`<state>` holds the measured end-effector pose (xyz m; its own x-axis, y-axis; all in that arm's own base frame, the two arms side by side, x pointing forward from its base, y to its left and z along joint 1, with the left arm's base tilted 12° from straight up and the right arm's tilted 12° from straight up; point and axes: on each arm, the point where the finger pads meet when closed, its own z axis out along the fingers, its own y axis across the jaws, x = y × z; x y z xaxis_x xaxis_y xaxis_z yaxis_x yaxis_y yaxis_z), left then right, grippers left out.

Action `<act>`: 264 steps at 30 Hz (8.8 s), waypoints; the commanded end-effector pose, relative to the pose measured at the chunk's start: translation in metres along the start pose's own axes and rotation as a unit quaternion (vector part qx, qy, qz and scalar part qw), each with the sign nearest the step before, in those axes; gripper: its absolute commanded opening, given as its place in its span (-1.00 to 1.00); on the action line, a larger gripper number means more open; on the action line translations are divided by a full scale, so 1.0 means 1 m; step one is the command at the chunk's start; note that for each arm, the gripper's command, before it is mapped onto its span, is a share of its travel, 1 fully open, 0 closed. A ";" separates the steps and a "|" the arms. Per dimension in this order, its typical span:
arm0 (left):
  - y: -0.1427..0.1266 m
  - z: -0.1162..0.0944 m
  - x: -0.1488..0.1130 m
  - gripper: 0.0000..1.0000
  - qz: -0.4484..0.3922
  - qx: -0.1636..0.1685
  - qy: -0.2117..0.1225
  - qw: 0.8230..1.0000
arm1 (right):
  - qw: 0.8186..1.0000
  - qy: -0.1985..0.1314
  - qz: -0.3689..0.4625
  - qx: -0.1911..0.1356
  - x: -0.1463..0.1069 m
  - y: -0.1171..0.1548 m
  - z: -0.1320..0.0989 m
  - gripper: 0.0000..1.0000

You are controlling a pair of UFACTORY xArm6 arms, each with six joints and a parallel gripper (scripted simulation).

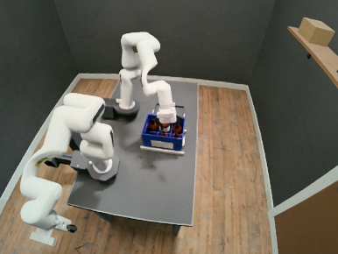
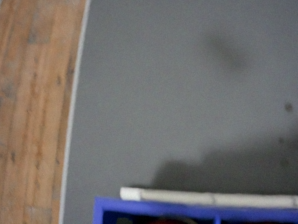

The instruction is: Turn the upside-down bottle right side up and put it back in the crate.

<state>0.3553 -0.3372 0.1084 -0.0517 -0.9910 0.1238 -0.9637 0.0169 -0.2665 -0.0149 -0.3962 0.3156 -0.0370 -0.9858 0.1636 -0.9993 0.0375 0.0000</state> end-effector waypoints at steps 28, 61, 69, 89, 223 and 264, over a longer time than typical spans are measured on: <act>0.040 -0.044 -0.111 0.89 0.034 -0.085 -0.148 0.985 | 1.000 0.002 0.000 0.000 0.001 0.000 -0.002 1.00; 0.041 -0.036 -0.113 0.89 0.034 -0.085 -0.148 0.985 | 1.000 0.002 0.000 0.000 0.001 0.000 -0.002 1.00; 0.042 -0.029 -0.115 0.89 0.034 -0.085 -0.148 0.985 | 1.000 0.002 0.000 0.000 0.001 0.000 -0.002 1.00; 0.045 -0.008 -0.121 0.89 0.034 -0.085 -0.148 0.985 | 1.000 0.002 0.000 0.000 0.001 0.000 -0.002 1.00; 0.054 0.050 -0.139 0.89 0.034 -0.085 -0.148 0.985 | 1.000 0.002 0.000 0.000 0.001 0.000 -0.002 1.00; 0.054 0.050 -0.139 0.68 0.034 -0.085 -0.148 0.985 | 1.000 0.002 0.000 0.000 0.001 0.000 -0.002 1.00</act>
<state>0.3225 -0.2041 0.0276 -0.0635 -0.9815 -0.1808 -0.9921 0.0817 -0.0950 -0.0149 -0.3962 0.3156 -0.0370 -0.9858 0.1636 -0.9993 0.0375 0.0000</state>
